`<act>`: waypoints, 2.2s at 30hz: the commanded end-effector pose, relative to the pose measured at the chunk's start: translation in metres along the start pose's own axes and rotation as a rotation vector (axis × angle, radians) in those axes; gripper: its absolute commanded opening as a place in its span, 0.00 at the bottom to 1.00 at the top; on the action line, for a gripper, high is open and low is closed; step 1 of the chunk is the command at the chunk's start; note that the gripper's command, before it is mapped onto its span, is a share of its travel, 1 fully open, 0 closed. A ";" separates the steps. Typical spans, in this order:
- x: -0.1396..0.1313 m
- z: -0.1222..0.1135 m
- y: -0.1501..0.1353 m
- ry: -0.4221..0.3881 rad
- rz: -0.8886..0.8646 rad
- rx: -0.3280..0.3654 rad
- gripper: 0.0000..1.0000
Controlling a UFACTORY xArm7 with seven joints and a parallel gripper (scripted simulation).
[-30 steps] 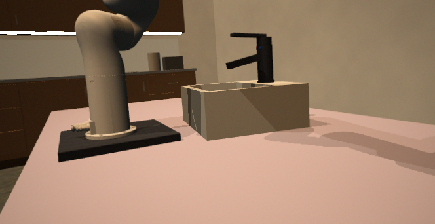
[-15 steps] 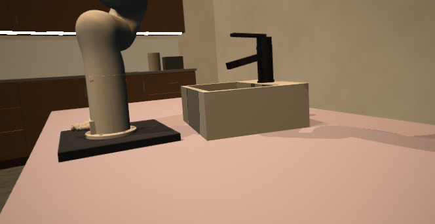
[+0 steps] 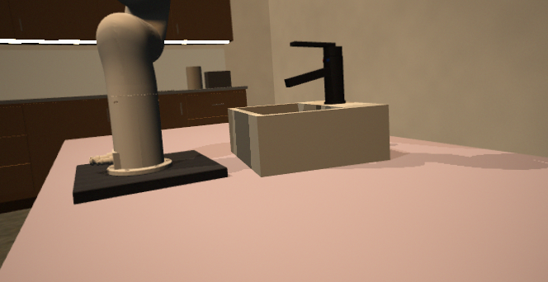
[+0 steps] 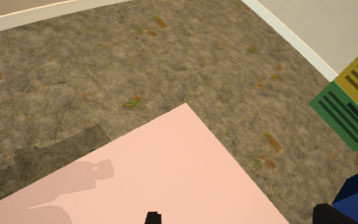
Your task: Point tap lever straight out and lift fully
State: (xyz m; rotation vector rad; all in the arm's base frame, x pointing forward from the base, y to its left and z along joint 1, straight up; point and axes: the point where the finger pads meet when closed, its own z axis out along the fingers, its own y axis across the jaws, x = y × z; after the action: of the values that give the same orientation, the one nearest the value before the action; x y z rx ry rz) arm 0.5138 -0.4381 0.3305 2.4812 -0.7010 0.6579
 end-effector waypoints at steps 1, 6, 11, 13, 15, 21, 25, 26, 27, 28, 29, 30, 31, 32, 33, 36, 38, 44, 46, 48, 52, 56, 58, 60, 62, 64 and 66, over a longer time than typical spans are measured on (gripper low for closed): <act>-0.015 -0.030 -0.034 -0.045 -0.004 0.053 1.00; -0.029 -0.052 -0.066 -0.092 -0.027 0.108 1.00; -0.045 -0.075 -0.096 -0.138 -0.057 0.159 1.00; -0.045 -0.075 -0.096 -0.138 -0.057 0.159 1.00; -0.063 -0.099 -0.123 -0.183 -0.091 0.208 1.00; -0.063 -0.099 -0.123 -0.183 -0.091 0.208 1.00; -0.063 -0.099 -0.123 -0.183 -0.091 0.208 1.00; -0.083 -0.122 -0.148 -0.227 -0.128 0.253 1.00; -0.083 -0.122 -0.148 -0.227 -0.128 0.253 1.00; -0.083 -0.122 -0.148 -0.227 -0.128 0.253 1.00; -0.083 -0.122 -0.148 -0.227 -0.128 0.253 1.00; -0.083 -0.122 -0.148 -0.227 -0.128 0.253 1.00; -0.083 -0.122 -0.148 -0.227 -0.128 0.253 1.00; -0.083 -0.122 -0.148 -0.227 -0.128 0.253 1.00; -0.083 -0.122 -0.148 -0.227 -0.128 0.253 1.00; -0.083 -0.122 -0.148 -0.227 -0.128 0.253 1.00; -0.083 -0.122 -0.148 -0.227 -0.128 0.253 1.00; -0.122 -0.167 -0.186 -0.307 -0.209 0.329 1.00; -0.122 -0.167 -0.186 -0.307 -0.209 0.329 1.00; -0.122 -0.167 -0.186 -0.307 -0.209 0.329 1.00; -0.122 -0.167 -0.186 -0.307 -0.209 0.329 1.00; -0.122 -0.167 -0.186 -0.307 -0.209 0.329 1.00; -0.142 -0.187 -0.200 -0.342 -0.249 0.360 1.00; -0.160 -0.205 -0.212 -0.374 -0.288 0.386 1.00; -0.160 -0.205 -0.212 -0.374 -0.288 0.386 1.00; -0.160 -0.205 -0.212 -0.374 -0.288 0.386 1.00; -0.160 -0.205 -0.212 -0.374 -0.288 0.386 1.00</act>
State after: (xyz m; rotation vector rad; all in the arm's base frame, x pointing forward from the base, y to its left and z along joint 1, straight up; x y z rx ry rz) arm 0.4541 -0.1101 0.3330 3.0243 -0.3450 0.2393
